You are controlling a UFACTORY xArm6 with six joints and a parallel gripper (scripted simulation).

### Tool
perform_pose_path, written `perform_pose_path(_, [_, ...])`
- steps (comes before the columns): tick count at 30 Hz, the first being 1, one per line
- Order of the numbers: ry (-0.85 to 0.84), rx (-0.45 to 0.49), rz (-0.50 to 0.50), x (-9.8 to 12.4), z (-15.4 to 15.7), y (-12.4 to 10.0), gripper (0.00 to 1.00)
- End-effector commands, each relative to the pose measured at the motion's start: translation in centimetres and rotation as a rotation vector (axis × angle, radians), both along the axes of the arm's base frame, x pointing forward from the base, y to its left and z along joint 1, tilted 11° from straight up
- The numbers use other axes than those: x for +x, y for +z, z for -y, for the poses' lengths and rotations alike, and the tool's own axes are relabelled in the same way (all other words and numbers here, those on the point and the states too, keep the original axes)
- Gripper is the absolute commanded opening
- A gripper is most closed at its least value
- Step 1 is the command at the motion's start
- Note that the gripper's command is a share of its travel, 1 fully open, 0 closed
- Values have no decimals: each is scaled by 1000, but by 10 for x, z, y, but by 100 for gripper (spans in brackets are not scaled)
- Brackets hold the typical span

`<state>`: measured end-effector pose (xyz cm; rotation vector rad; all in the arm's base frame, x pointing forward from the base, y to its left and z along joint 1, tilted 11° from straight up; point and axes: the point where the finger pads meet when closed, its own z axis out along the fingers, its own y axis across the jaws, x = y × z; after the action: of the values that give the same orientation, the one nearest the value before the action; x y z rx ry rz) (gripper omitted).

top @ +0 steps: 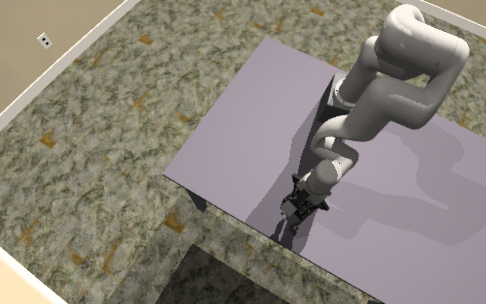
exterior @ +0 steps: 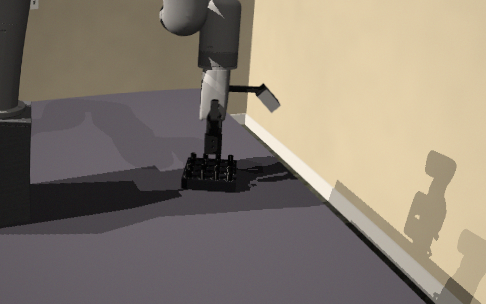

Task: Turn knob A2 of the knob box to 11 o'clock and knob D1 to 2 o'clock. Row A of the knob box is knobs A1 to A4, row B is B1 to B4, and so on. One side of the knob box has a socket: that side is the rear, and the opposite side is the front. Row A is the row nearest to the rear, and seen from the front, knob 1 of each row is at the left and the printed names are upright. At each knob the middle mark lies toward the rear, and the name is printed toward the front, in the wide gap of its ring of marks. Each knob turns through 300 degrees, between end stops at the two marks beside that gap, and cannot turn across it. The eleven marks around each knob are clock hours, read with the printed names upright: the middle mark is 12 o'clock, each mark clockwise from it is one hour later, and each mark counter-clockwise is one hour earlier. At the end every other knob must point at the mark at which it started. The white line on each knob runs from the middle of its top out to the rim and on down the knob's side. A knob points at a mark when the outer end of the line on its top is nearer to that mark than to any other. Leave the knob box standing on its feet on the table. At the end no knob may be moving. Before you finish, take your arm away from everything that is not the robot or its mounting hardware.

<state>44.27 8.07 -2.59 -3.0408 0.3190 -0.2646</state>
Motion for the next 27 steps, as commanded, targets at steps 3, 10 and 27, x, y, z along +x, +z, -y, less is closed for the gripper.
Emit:
perform_pose_path(3, [0, 1, 3, 1, 0, 1, 100])
perform_pose_path(10, [0, 1, 3, 1, 0, 1, 100])
perform_pose_path(27, [1, 5, 3, -11, -4, -1, 100])
